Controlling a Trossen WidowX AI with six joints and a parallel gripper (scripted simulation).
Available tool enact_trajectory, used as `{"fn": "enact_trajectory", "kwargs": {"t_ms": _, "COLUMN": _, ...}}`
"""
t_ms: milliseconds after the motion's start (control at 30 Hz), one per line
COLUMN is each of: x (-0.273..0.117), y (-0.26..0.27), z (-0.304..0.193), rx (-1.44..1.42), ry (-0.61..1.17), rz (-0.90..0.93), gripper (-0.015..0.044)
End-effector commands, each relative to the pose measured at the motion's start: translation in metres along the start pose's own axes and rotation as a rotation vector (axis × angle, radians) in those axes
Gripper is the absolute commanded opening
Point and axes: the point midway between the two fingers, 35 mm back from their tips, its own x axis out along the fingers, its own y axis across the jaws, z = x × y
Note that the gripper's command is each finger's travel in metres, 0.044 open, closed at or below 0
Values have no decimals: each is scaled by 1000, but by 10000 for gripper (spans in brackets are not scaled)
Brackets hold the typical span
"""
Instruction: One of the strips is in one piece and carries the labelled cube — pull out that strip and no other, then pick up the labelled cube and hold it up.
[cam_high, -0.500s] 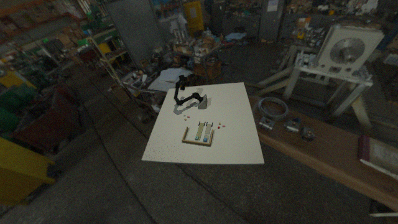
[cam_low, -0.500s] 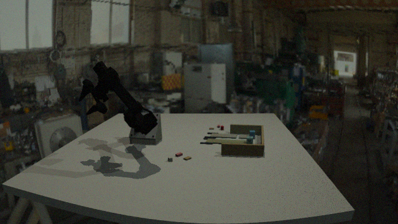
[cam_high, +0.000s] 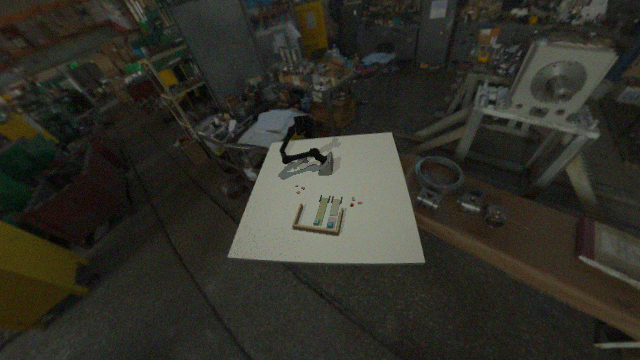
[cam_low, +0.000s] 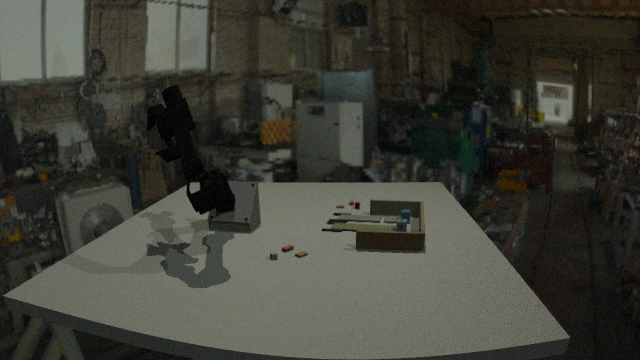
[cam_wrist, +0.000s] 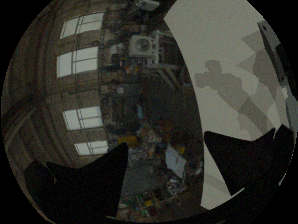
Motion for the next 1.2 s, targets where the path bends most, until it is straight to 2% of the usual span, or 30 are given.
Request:
{"fn": "enact_trajectory", "kwargs": {"t_ms": 0, "x": -5, "y": 15, "z": 71, "rx": -70, "ry": -274, "rz": 47, "gripper": 400}}
{"fn": "enact_trajectory", "kwargs": {"t_ms": 167, "x": -31, "y": 20, "z": 149, "rx": -137, "ry": -585, "rz": 32, "gripper": 400}}
{"fn": "enact_trajectory", "kwargs": {"t_ms": 333, "x": -78, "y": 11, "z": 222, "rx": -188, "ry": -910, "rz": -61, "gripper": 400}}
{"fn": "enact_trajectory", "kwargs": {"t_ms": 533, "x": -149, "y": -25, "z": 288, "rx": -181, "ry": -1251, "rz": -283, "gripper": 400}}
{"fn": "enact_trajectory", "kwargs": {"t_ms": 700, "x": -213, "y": -73, "z": 318, "rx": -111, "ry": -1464, "rz": -549, "gripper": 400}}
{"fn": "enact_trajectory", "kwargs": {"t_ms": 933, "x": -292, "y": -158, "z": 321, "rx": 94, "ry": -1598, "rz": -1002, "gripper": 400}}
{"fn": "enact_trajectory", "kwargs": {"t_ms": 1167, "x": -344, "y": -249, "z": 281, "rx": 409, "ry": -1488, "rz": -1465, "gripper": 400}}
